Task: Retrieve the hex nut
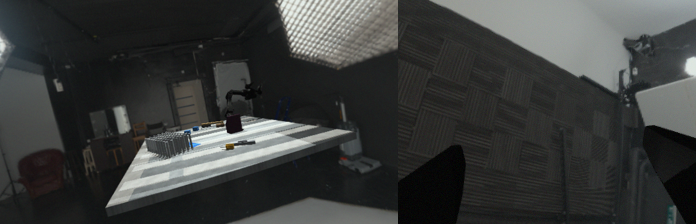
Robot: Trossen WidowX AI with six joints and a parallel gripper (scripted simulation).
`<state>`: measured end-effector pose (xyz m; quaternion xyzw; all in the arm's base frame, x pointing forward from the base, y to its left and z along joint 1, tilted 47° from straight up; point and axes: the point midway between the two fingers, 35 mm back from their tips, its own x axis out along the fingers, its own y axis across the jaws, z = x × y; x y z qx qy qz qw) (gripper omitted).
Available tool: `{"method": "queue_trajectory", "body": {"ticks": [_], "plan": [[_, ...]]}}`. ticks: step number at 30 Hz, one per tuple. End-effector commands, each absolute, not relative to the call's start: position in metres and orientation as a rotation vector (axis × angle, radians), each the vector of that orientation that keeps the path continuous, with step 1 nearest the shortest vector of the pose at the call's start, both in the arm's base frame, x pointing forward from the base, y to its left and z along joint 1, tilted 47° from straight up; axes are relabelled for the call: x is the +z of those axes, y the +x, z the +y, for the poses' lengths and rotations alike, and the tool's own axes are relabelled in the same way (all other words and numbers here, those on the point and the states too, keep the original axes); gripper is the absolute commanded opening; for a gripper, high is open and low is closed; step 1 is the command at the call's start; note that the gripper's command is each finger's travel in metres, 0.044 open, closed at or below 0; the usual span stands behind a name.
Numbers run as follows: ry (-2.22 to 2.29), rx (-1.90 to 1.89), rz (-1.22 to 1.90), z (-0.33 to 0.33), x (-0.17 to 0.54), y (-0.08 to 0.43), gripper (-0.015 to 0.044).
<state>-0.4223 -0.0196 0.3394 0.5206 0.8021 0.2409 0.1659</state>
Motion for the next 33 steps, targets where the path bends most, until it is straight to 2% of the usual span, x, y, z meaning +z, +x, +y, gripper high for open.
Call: {"method": "queue_trajectory", "body": {"ticks": [1, 7, 19, 33], "plan": [[1.481, 0.683, 2.287, -0.02, 0.339, -0.422, 0.0426], [1.423, 0.552, 2.411, -0.047, 0.336, -0.42, 0.044], [1.203, -0.031, 2.714, -0.121, 0.333, -0.405, 0.044], [0.828, -0.691, 2.805, -0.202, 0.341, -0.365, 0.044]]}}
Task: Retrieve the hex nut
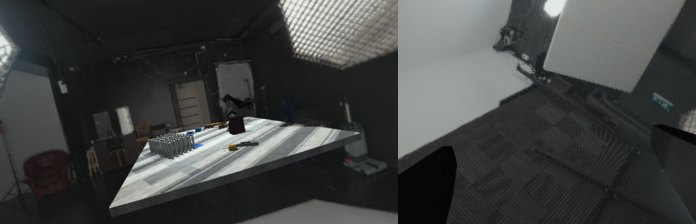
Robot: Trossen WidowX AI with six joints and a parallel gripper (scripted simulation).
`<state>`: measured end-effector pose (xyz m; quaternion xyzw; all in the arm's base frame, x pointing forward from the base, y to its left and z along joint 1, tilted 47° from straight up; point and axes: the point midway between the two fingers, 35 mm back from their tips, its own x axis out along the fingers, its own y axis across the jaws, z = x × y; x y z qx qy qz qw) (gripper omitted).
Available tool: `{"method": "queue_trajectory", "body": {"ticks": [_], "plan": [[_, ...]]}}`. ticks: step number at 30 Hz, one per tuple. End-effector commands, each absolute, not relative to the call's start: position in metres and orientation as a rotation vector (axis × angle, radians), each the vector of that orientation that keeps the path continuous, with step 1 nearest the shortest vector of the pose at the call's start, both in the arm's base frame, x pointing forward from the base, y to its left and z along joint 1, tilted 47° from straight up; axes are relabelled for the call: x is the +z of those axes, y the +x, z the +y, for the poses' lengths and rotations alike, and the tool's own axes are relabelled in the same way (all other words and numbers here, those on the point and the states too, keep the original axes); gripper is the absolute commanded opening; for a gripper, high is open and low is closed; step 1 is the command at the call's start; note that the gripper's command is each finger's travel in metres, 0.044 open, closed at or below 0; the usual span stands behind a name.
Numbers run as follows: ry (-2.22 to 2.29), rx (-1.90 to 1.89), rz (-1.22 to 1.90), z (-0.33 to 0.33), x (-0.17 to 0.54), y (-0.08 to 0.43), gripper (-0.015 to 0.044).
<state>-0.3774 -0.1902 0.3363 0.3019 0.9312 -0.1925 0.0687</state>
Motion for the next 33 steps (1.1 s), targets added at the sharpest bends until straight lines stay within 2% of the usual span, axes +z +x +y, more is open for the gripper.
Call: {"method": "queue_trajectory", "body": {"ticks": [1, 16, 33], "plan": [[0.797, -0.724, 2.807, -0.207, 0.343, -0.36, 0.044], [0.174, -1.279, 2.532, -0.31, 0.362, -0.275, 0.044], [-0.39, -1.576, 1.904, -0.389, 0.396, -0.137, 0.044]]}}
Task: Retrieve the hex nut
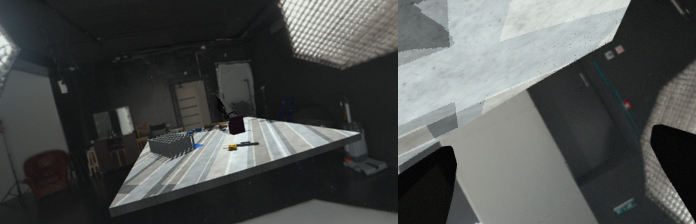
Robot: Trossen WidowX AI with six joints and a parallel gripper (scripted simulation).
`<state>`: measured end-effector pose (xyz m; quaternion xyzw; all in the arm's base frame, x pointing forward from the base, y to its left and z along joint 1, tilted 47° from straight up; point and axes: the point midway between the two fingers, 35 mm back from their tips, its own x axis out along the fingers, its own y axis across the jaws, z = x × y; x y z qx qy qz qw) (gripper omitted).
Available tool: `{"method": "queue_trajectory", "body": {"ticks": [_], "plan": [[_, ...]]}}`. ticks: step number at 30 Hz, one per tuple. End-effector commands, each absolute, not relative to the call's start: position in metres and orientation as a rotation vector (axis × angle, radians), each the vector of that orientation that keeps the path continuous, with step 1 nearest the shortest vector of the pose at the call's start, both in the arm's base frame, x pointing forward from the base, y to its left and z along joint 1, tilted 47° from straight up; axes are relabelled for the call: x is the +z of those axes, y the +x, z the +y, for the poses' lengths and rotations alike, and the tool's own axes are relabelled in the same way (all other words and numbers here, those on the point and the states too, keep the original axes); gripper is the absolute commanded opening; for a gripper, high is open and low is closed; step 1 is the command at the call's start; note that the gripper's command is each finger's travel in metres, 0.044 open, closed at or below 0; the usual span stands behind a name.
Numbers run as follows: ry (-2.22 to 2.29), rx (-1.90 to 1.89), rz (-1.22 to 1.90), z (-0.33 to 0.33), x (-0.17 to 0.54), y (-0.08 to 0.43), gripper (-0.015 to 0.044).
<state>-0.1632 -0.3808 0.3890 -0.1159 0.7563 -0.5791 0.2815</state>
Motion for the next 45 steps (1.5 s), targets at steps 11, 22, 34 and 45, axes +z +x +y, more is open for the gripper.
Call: {"method": "queue_trajectory", "body": {"ticks": [11, 22, 34, 45], "plan": [[-0.631, -1.578, 1.417, -0.404, 0.425, -0.03, 0.044], [-0.774, -1.405, 0.977, -0.38, 0.448, 0.085, 0.044], [-0.795, -1.138, 0.641, -0.339, 0.438, 0.208, 0.044], [-0.743, -0.738, 0.506, -0.273, 0.355, 0.333, 0.044]]}}
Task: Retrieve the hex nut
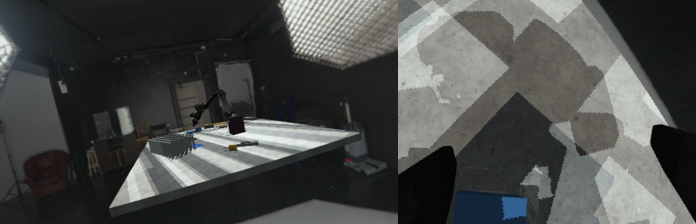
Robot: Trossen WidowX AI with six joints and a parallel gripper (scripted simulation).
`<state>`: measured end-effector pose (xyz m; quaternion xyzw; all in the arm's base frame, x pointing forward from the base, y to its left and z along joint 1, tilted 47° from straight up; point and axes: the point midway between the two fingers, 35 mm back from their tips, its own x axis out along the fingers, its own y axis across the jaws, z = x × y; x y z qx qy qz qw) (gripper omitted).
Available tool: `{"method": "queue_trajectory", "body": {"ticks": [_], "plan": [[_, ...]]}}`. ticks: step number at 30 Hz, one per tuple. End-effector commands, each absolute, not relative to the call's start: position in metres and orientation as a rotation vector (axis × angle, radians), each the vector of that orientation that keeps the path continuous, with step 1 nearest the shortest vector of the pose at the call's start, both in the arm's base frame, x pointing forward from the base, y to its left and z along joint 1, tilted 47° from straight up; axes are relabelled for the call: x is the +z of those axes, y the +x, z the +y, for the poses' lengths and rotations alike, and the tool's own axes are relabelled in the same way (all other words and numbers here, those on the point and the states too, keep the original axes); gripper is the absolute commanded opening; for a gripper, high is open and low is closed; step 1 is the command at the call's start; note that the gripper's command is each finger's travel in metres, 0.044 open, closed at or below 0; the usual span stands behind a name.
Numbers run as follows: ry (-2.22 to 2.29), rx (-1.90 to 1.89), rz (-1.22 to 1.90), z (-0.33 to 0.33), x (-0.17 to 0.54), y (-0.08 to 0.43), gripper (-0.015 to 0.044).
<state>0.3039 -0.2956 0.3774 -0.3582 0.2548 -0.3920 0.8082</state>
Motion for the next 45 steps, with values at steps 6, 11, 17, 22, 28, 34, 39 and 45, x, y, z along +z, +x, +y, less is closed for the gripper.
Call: {"method": "queue_trajectory", "body": {"ticks": [6, 11, 17, 22, 28, 34, 39, 45], "plan": [[-0.661, -0.501, 0.443, -0.209, 0.291, 0.393, 0.044], [-0.587, -0.305, 0.411, -0.143, 0.237, 0.424, 0.044], [-0.496, -0.07, 0.398, -0.057, 0.175, 0.437, 0.044], [-0.421, 0.123, 0.409, 0.015, 0.126, 0.426, 0.044], [-0.4, 0.177, 0.415, 0.035, 0.113, 0.419, 0.044], [-0.4, 0.177, 0.415, 0.035, 0.113, 0.419, 0.044], [-0.4, 0.177, 0.415, 0.035, 0.113, 0.419, 0.044], [-0.4, 0.177, 0.415, 0.035, 0.113, 0.419, 0.044]]}}
